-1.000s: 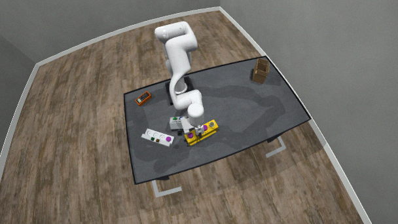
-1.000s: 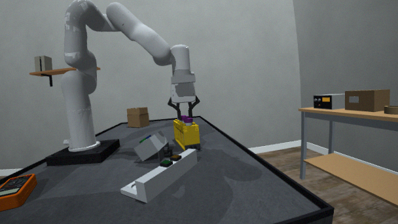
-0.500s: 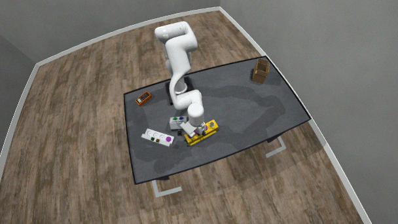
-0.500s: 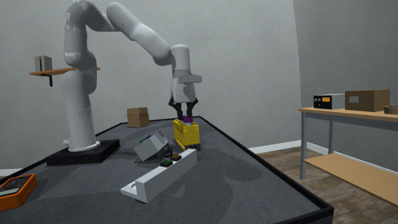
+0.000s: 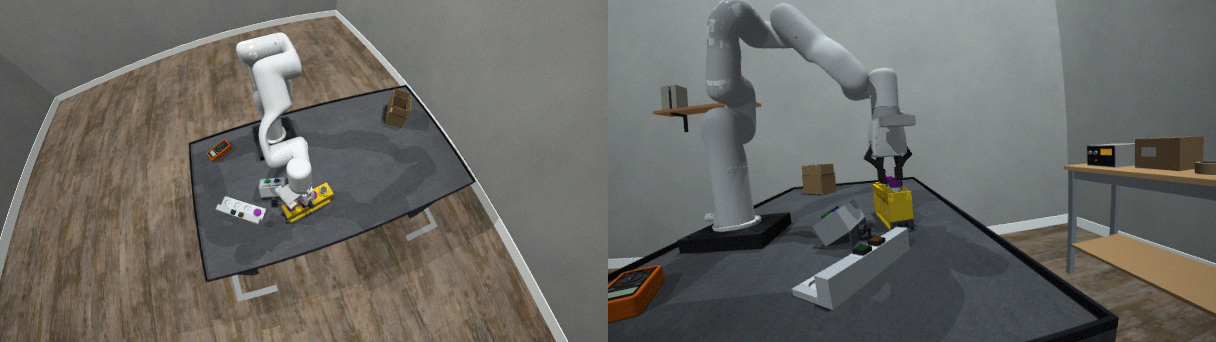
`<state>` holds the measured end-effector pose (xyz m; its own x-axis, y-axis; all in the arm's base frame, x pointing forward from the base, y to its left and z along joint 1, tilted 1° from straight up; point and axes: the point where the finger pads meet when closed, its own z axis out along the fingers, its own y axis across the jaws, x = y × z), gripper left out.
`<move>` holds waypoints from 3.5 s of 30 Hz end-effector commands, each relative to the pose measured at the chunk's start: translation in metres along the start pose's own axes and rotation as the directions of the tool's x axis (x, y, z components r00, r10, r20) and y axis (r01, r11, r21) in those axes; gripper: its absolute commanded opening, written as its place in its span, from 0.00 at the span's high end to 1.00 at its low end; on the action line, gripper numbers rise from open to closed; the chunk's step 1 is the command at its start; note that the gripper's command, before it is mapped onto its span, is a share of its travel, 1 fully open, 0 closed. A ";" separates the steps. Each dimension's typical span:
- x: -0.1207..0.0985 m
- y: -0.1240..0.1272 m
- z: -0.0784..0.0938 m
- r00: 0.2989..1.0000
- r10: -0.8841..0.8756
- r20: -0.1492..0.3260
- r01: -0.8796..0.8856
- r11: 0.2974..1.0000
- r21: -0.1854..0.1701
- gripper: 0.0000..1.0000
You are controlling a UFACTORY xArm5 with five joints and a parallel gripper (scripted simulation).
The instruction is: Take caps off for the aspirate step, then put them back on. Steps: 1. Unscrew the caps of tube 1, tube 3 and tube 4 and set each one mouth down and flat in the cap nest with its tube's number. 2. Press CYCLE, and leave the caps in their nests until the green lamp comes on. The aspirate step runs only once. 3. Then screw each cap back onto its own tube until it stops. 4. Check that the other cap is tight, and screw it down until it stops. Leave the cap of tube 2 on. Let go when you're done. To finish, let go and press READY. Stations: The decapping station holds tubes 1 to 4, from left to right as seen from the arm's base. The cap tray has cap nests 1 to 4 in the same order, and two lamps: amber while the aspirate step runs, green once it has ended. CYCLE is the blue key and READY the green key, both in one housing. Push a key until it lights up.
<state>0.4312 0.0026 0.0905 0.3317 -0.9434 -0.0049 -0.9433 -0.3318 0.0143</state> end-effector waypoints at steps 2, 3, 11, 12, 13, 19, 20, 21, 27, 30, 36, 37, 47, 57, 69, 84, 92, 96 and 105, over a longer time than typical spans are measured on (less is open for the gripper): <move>0.000 -0.001 -0.003 0.981 0.194 0.005 -0.194 0.981 0.004 0.54; 0.000 -0.001 -0.004 0.981 0.194 0.005 -0.194 0.981 0.004 0.54; 0.000 -0.001 -0.008 0.981 0.194 0.005 -0.194 0.981 0.004 0.54; 0.000 -0.001 -0.008 0.981 0.194 0.005 -0.194 0.981 0.004 0.54; 0.000 -0.001 -0.008 0.981 0.194 0.005 -0.194 0.981 0.004 0.54; 0.000 -0.001 -0.008 0.981 0.194 0.005 -0.194 0.981 0.004 1.00; 0.000 -0.001 -0.008 0.981 0.194 0.005 -0.194 0.981 0.004 1.00; 0.000 -0.001 -0.008 0.981 0.194 0.005 -0.194 0.981 0.004 1.00; 0.000 -0.001 -0.008 0.981 0.194 0.005 -0.194 0.981 0.004 1.00; 0.000 -0.001 -0.008 0.981 0.194 0.005 -0.194 0.981 0.004 1.00; 0.001 -0.001 -0.017 0.981 0.194 0.005 -0.194 0.981 0.004 1.00; 0.001 -0.001 -0.020 0.981 0.194 0.005 -0.194 0.981 0.004 1.00; 0.001 -0.001 -0.044 0.981 0.194 0.005 -0.194 0.981 0.004 1.00; 0.037 0.031 -0.043 0.965 -0.261 0.002 0.261 0.965 0.005 1.00; 0.083 0.072 -0.043 0.832 -0.555 0.000 0.555 0.832 0.005 1.00; 0.156 0.137 -0.043 0.832 -0.555 0.000 0.555 0.832 0.005 1.00; 0.203 0.179 -0.042 0.832 -0.555 0.000 0.555 0.832 0.004 1.00; 0.226 0.199 -0.042 0.832 -0.555 0.000 0.555 0.832 0.004 1.00; 0.233 0.205 -0.042 0.832 -0.555 0.000 0.555 0.832 0.004 1.00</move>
<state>0.3150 -0.2831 0.1332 0.7992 -0.6009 -0.0143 -0.6009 -0.7993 -0.0012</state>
